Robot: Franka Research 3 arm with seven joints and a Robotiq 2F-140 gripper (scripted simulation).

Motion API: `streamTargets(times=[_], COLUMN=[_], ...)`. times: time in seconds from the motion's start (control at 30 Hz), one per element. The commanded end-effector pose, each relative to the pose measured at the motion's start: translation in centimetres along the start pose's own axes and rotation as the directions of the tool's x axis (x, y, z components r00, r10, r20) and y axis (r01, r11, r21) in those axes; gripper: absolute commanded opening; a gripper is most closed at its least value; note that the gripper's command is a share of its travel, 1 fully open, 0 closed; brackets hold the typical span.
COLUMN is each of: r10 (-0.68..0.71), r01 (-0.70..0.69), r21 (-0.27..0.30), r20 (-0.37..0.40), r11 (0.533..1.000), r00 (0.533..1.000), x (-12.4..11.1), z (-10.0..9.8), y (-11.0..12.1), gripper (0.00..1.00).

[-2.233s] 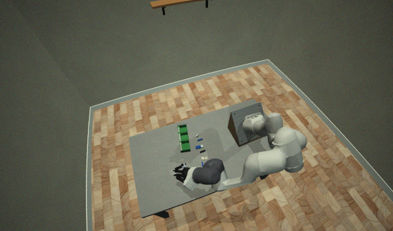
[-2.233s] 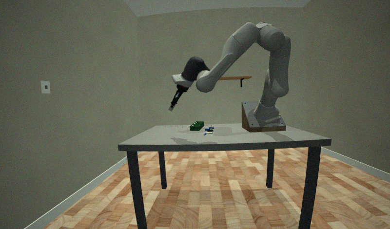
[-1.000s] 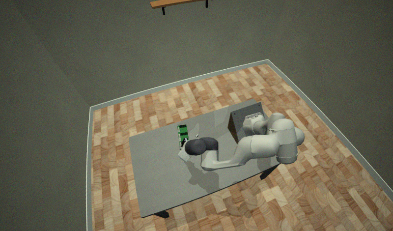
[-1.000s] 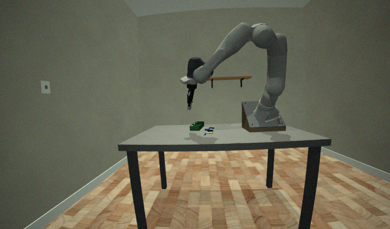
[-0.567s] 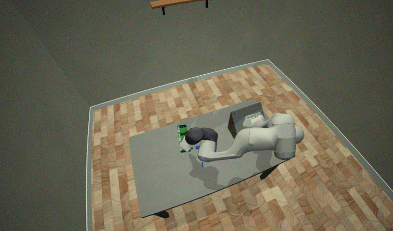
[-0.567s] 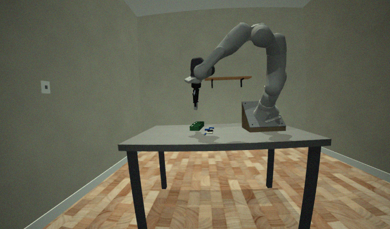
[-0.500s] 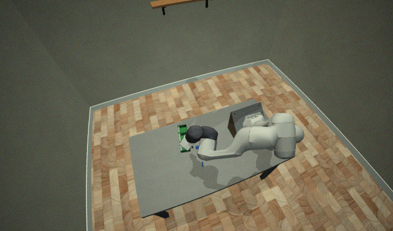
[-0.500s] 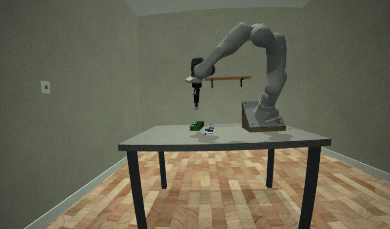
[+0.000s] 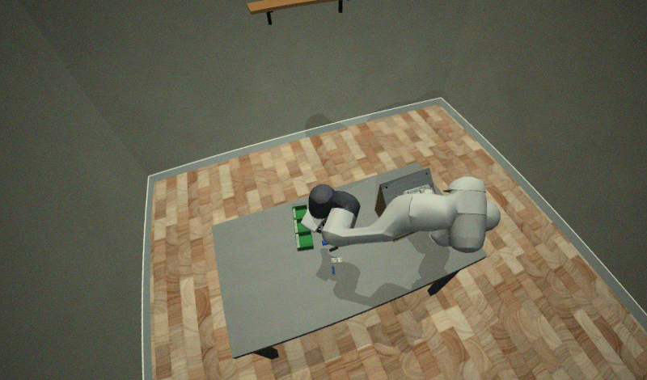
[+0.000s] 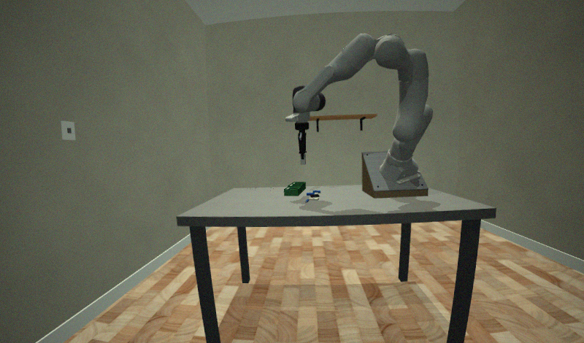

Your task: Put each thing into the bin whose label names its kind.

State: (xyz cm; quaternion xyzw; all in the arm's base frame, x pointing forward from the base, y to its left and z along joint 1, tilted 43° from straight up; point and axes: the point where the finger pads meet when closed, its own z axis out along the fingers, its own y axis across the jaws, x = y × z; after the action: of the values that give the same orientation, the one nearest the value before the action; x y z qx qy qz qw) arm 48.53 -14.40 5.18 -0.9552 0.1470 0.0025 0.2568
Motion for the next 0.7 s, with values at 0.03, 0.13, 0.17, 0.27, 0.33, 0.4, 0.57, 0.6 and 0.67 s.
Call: streamTargets(times=[0.03, 0.13, 0.17, 0.27, 0.33, 0.4, 0.57, 0.6, 0.67], r10=[-0.106, -0.128, -0.128, -0.140, -0.152, -0.152, -0.152, -0.152, -0.152], r01=[0.104, 0.123, 0.123, 0.135, 0.147, 0.147, 0.147, 0.147, 0.147], r21=[0.086, 0.158, 0.158, 0.221, 0.229, 0.229, 0.229, 0.229, 0.229], r20=[0.026, 0.023, 0.023, 0.008, 0.007, 0.007, 0.007, 0.007, 0.007], r11=[0.991, 0.980, 0.980, 0.966, 0.962, 0.962, 0.962, 0.962, 0.962], r00=[0.994, 0.991, 0.991, 0.990, 0.988, 0.988, 0.988, 0.988, 0.988], x=[-2.0, -3.2, -3.2, -4.2, -4.2, -4.2, -4.2, -4.2, -4.2], z=[0.2, -0.1, -0.1, -0.6, -0.6, -0.6, -0.6, -0.6, -0.6], y=[-0.3, -0.4, -0.4, -0.5, -0.5, -0.5, -0.5, -0.5, -0.5], gripper=[0.05, 0.05, 0.05, 0.05, 0.05, 0.05, 0.05, 0.05, 0.05])
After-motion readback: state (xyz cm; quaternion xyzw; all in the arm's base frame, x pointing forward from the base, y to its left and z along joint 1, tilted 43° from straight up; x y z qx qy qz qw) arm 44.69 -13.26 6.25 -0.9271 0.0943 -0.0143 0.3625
